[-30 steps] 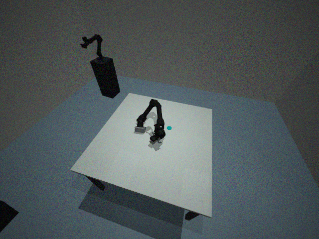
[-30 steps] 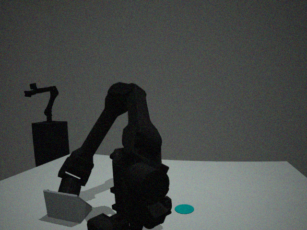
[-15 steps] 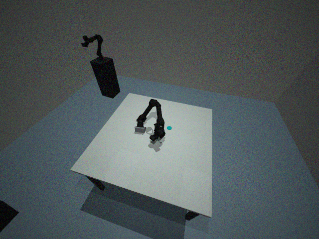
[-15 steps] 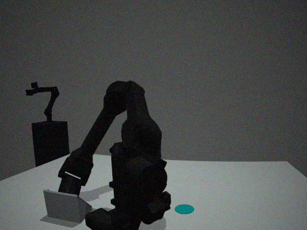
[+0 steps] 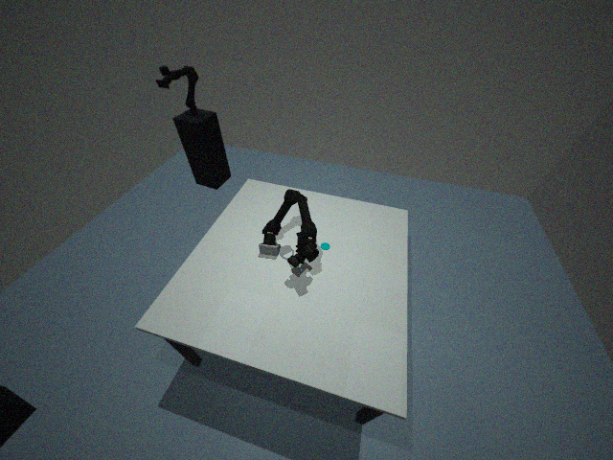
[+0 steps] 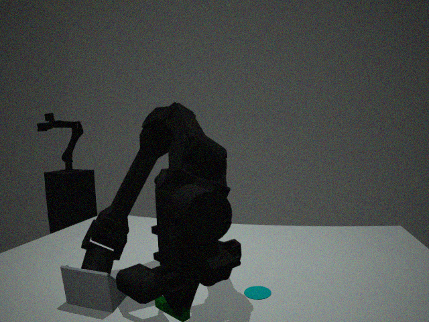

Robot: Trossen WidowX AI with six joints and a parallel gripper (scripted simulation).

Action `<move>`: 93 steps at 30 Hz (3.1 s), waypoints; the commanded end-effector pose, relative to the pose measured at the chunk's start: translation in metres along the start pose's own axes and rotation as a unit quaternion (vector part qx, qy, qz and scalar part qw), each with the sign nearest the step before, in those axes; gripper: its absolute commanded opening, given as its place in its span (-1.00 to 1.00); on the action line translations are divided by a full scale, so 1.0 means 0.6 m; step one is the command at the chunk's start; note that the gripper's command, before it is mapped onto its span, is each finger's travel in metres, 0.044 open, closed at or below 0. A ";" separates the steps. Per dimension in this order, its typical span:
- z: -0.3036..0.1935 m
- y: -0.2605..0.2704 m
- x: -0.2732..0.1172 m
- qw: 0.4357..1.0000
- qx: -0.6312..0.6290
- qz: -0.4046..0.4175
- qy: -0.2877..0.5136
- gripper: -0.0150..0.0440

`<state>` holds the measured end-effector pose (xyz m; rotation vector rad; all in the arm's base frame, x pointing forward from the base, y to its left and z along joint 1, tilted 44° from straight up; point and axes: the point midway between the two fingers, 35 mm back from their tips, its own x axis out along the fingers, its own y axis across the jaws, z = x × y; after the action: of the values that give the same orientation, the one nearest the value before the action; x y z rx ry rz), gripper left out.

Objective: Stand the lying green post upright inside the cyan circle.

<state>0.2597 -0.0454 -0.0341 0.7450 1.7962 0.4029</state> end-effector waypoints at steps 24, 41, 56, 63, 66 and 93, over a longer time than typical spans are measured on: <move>0.002 0.029 -0.101 1.000 -0.003 -0.005 -0.008 -0.42; 0.022 0.107 -0.114 1.000 -0.001 -0.007 -0.017 -0.42; 0.030 0.181 -0.122 1.000 -0.002 -0.005 -0.022 -0.42; 0.029 0.217 -0.124 1.000 -0.002 -0.002 -0.024 -0.42; 0.028 0.232 -0.125 1.000 -0.002 -0.001 -0.024 -0.42; 0.000 0.373 -0.127 1.000 -0.007 0.016 -0.021 -0.42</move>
<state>0.3392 0.0619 0.1441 0.7687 1.7542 0.4074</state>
